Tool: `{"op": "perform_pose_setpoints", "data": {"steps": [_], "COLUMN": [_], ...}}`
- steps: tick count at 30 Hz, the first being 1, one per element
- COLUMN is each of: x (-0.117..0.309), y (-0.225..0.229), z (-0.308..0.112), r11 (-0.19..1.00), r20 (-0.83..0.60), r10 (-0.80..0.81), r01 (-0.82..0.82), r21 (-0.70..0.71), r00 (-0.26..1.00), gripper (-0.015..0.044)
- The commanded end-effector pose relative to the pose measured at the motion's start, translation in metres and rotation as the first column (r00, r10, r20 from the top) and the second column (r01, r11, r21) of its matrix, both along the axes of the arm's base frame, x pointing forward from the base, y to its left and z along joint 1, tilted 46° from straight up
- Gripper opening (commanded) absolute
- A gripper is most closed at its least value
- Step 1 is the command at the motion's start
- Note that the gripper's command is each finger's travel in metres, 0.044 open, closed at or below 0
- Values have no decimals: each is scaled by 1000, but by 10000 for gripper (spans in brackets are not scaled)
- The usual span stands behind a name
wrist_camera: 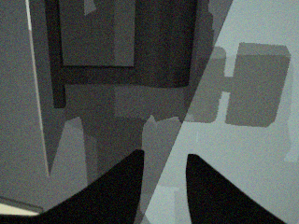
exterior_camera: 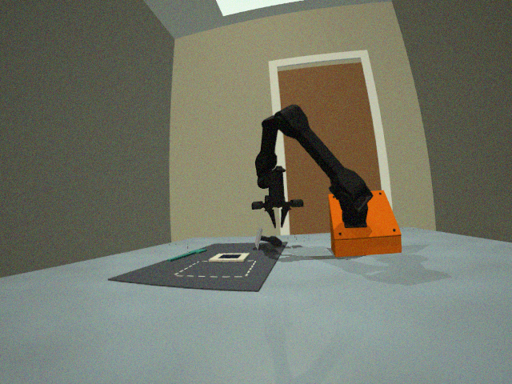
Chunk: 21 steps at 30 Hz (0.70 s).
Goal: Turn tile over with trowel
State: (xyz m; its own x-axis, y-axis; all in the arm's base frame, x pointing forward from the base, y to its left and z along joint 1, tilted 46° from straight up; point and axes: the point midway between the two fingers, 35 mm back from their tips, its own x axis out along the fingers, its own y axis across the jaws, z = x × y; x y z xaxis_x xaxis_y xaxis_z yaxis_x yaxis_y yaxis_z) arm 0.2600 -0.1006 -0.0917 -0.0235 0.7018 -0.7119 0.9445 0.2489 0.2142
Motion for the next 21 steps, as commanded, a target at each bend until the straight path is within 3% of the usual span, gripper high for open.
{"op": "perform_pose_setpoints", "data": {"steps": [1, 21], "x": [7, 32], "y": [3, 19], "z": [-1, -2], "r11": [1000, 1000], "r20": [3, 3], "r10": [-1, 3], "r01": [1, -3], "r21": [1, 4], "r00": [1000, 1000], "gripper": [100, 100]}}
